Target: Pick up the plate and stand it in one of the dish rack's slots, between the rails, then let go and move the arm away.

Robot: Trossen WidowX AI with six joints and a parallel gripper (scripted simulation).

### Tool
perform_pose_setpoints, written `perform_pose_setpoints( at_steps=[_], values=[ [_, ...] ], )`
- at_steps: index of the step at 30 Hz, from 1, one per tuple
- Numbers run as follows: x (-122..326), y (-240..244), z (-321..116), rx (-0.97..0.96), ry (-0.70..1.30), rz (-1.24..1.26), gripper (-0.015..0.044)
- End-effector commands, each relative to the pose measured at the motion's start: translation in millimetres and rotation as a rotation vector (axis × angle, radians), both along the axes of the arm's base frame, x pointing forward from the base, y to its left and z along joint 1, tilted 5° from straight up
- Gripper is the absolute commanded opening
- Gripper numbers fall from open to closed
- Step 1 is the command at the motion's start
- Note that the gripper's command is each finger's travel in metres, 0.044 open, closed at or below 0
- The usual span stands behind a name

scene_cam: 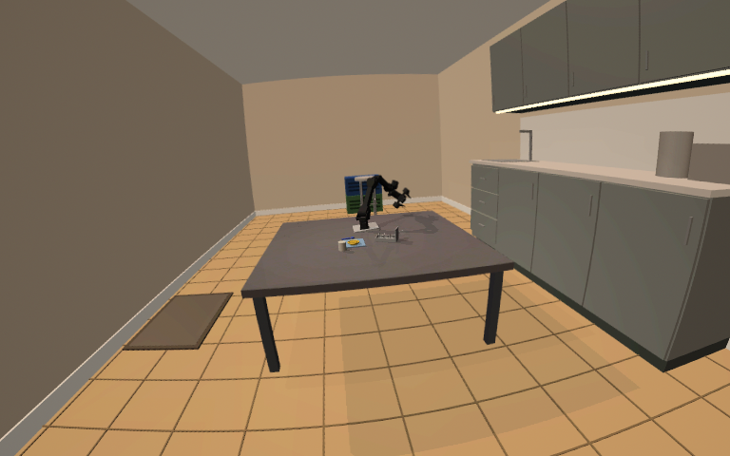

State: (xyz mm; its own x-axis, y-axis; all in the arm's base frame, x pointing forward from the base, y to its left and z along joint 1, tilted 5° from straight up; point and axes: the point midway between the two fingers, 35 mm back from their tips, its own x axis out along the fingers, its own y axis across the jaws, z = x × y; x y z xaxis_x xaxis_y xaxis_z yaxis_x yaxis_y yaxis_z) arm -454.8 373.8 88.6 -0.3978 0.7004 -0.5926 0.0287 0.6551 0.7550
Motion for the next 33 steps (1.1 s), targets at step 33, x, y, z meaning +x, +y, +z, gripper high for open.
perform_pose_setpoints(
  at_steps=[33],
  values=[
    [549.7,119.8,3.0,-0.301,-0.694,-0.296,0.04]
  ],
)
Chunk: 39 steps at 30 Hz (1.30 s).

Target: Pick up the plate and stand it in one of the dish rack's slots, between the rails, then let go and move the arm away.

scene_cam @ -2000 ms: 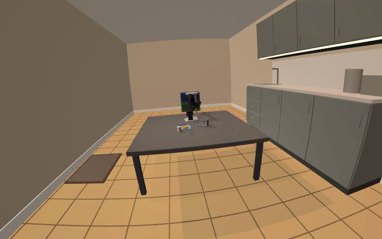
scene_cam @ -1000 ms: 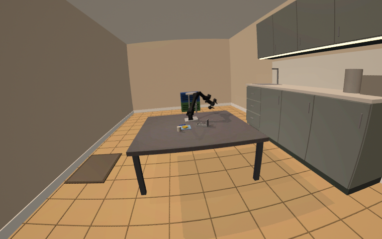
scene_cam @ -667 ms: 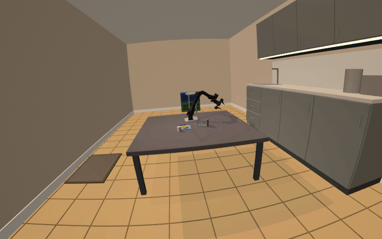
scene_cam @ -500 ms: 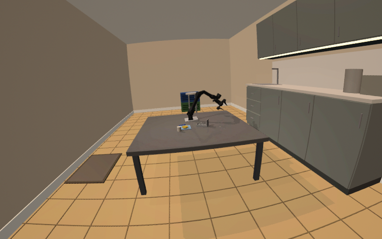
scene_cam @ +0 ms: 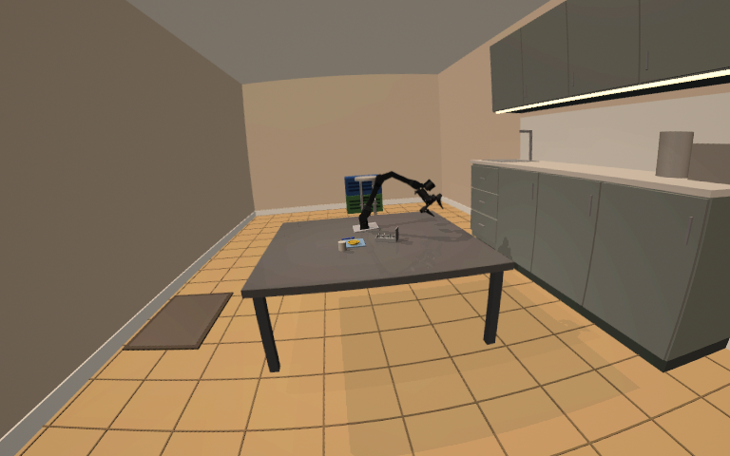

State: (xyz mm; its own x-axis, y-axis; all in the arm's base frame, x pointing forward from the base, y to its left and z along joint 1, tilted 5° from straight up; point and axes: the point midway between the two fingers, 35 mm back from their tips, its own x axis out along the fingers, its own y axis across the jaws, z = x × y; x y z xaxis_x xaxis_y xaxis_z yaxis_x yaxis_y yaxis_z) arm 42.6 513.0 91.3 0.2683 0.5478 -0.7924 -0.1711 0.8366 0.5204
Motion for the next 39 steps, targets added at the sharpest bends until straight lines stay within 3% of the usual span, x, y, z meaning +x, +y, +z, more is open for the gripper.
perform_pose_setpoints(
  at_steps=[1,10,22,29,39],
  values=[
    [67.8,-25.9,0.0,-0.086,-0.048,-0.022,0.04],
    [193.4,-107.7,-1.8,-0.274,-0.101,-0.083,0.04],
    [262.9,-198.7,-1.4,-0.415,-0.084,-0.194,0.04],
    [310.7,-304.5,4.2,-0.56,-0.029,-0.221,0.04],
    [336.2,-432.6,7.0,-0.652,0.083,-0.247,0.04]
  ],
)
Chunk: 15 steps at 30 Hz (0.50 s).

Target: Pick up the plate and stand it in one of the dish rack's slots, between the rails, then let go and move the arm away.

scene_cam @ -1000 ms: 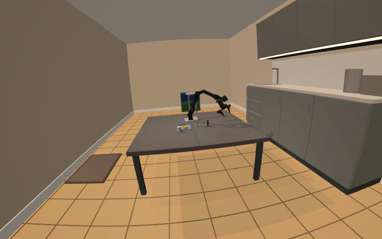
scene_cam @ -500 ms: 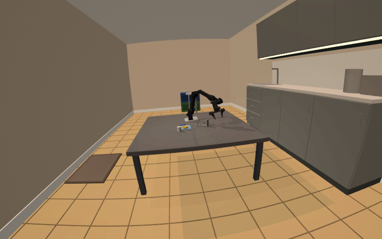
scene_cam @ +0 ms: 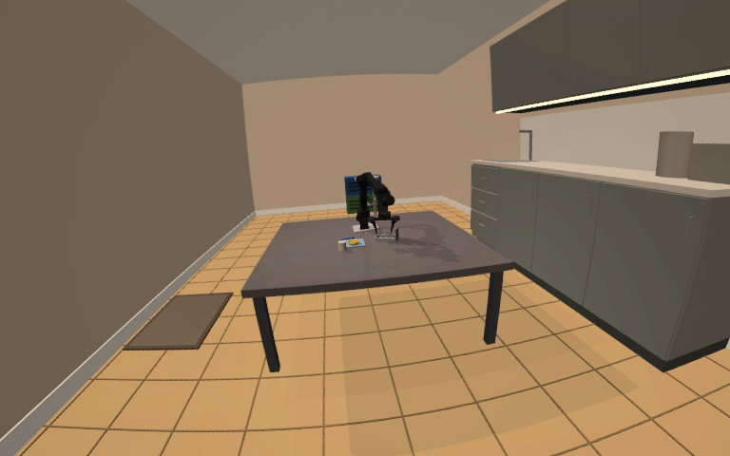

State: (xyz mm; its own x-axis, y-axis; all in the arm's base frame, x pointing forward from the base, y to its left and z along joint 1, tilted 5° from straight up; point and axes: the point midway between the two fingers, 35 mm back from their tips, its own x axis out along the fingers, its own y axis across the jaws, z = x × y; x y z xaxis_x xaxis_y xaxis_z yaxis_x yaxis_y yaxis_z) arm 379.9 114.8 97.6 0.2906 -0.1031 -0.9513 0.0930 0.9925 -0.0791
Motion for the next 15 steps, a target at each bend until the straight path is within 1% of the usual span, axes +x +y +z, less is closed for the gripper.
perform_pose_setpoints(
  at_steps=[1,5,10,11,15],
  values=[
    [-1.1,-45.7,1.0,-0.021,0.062,0.016,0.04],
    [-10.3,-107.4,3.5,-0.039,0.156,0.071,0.04],
    [-36.0,-178.1,8.1,-0.019,0.263,0.145,0.04],
    [-39.2,-184.4,8.6,-0.015,0.272,0.152,0.04],
    [-42.4,-183.8,8.4,-0.014,0.275,0.155,0.04]
  ],
)
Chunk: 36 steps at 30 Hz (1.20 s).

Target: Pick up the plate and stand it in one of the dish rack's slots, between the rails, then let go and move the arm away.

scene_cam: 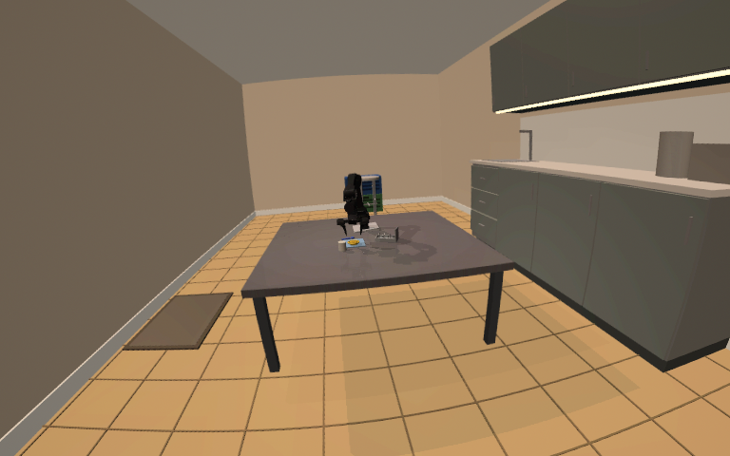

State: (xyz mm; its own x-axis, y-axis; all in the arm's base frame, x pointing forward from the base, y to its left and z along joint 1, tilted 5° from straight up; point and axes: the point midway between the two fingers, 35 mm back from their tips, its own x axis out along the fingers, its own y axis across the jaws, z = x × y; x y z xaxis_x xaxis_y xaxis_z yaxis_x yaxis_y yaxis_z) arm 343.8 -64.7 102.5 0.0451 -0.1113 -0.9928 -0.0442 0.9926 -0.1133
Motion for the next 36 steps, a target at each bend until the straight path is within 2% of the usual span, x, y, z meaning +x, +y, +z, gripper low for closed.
perform_pose_setpoints(
  at_steps=[1,36],
  values=[
    [-6.3,-4.2,3.5,0.019,0.013,0.04,0.04],
    [-4.6,-8.0,-47.4,0.019,0.014,0.04,0.04]
  ],
)
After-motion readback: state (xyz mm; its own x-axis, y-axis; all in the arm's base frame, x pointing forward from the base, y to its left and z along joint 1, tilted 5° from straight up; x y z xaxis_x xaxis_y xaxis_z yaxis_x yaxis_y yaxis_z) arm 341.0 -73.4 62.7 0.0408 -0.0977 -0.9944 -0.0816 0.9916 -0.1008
